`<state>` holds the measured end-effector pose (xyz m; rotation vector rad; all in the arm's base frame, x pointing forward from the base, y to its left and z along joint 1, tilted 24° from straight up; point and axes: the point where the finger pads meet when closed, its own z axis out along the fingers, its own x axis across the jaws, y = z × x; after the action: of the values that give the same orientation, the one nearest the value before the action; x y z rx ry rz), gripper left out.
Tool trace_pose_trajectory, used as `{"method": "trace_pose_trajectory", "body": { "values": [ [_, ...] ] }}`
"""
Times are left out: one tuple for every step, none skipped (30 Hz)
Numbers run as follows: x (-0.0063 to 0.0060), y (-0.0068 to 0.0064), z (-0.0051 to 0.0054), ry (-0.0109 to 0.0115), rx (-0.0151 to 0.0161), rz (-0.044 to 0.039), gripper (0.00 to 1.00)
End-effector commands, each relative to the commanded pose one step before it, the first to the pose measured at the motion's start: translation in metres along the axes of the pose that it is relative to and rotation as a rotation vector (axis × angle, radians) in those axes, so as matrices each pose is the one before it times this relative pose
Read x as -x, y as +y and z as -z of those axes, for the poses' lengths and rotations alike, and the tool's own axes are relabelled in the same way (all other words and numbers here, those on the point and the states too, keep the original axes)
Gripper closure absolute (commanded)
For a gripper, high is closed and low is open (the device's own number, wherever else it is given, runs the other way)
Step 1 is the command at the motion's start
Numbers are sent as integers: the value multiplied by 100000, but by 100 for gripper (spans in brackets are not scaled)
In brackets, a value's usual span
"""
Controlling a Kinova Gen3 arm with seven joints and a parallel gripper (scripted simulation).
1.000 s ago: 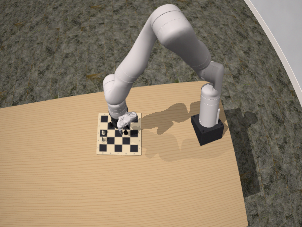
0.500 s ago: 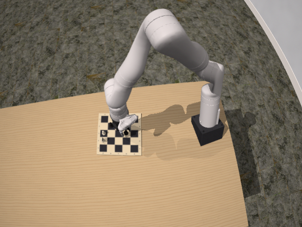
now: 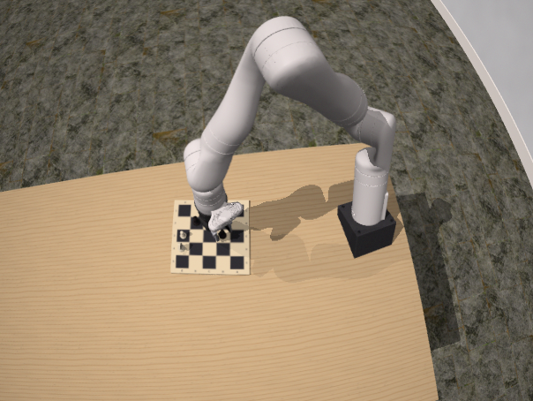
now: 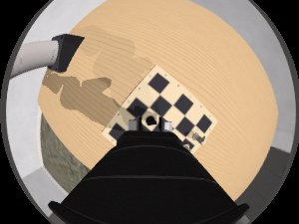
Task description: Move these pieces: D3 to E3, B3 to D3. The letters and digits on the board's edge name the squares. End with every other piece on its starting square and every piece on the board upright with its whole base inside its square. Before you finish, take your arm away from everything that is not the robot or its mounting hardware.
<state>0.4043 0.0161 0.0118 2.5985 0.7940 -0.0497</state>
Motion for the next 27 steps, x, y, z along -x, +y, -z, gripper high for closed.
{"method": "trace_pose_trajectory", "body": {
  "values": [
    [-12, -130, -145, 244, -66, 363, 24],
    [0, 0, 0, 0, 0, 0, 24],
    [0, 0, 0, 0, 0, 0, 24],
    [0, 0, 0, 0, 0, 0, 24],
    [0, 0, 0, 0, 0, 0, 24],
    [0, 0, 0, 0, 0, 0, 24],
    [0, 0, 0, 0, 0, 0, 24],
    [0, 0, 0, 0, 0, 0, 24],
    [0, 0, 0, 0, 0, 0, 24],
    [0, 0, 0, 0, 0, 0, 24],
    [0, 0, 0, 0, 0, 0, 24],
    [0, 0, 0, 0, 0, 0, 24],
    [0, 0, 0, 0, 0, 0, 24],
    [0, 0, 0, 0, 0, 0, 24],
    [0, 0, 0, 0, 0, 0, 24],
    [0, 0, 0, 0, 0, 0, 24],
    [0, 0, 0, 0, 0, 0, 24],
    [0, 0, 0, 0, 0, 0, 24],
    [0, 0, 0, 0, 0, 0, 24],
    [0, 0, 0, 0, 0, 0, 24],
    [0, 0, 0, 0, 0, 0, 24],
    [0, 0, 0, 0, 0, 0, 24],
    [0, 0, 0, 0, 0, 0, 24],
    [0, 0, 0, 0, 0, 0, 24],
    [0, 0, 0, 0, 0, 0, 100],
    [0, 0, 0, 0, 0, 0, 100],
    [0, 0, 0, 0, 0, 0, 100]
  ]
}}
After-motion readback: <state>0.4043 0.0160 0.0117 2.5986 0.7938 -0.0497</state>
